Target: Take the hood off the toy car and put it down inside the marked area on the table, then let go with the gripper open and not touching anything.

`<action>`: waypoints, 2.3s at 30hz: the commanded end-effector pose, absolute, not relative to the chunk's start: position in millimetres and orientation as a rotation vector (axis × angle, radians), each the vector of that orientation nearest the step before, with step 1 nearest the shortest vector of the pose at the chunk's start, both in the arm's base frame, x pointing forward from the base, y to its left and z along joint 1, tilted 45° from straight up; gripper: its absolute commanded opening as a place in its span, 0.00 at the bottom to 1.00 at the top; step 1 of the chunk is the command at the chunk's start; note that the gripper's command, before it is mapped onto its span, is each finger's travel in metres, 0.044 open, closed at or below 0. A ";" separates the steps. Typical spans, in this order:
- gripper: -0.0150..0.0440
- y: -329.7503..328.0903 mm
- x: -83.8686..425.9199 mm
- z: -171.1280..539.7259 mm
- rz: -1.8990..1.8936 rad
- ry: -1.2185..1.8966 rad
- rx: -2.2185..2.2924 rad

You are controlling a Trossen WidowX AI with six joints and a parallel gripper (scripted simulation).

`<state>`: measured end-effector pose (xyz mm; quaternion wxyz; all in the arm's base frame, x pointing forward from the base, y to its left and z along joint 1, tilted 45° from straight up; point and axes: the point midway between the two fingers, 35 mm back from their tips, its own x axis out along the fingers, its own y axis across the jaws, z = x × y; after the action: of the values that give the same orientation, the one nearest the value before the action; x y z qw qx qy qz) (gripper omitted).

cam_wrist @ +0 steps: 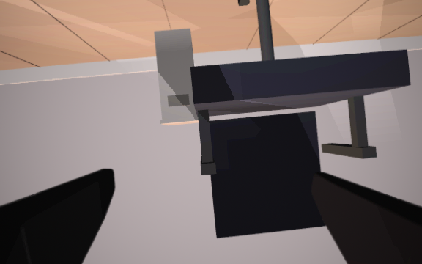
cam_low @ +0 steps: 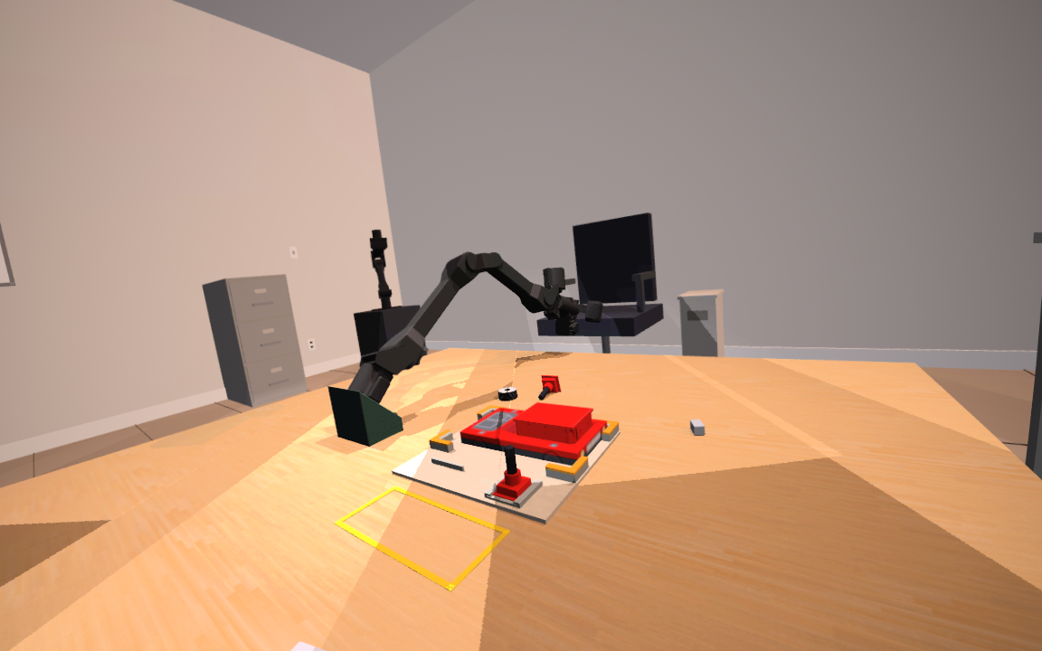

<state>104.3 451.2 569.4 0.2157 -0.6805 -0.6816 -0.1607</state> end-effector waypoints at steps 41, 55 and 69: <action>1.00 320.3 402.1 345.5 0.942 -0.720 -1.773; 1.00 246.1 429.9 270.7 1.144 -0.175 -1.402; 1.00 115.7 418.4 175.4 1.102 0.669 -0.605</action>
<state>428.5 154.3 198.7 0.7282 -0.3928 0.1981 0.5256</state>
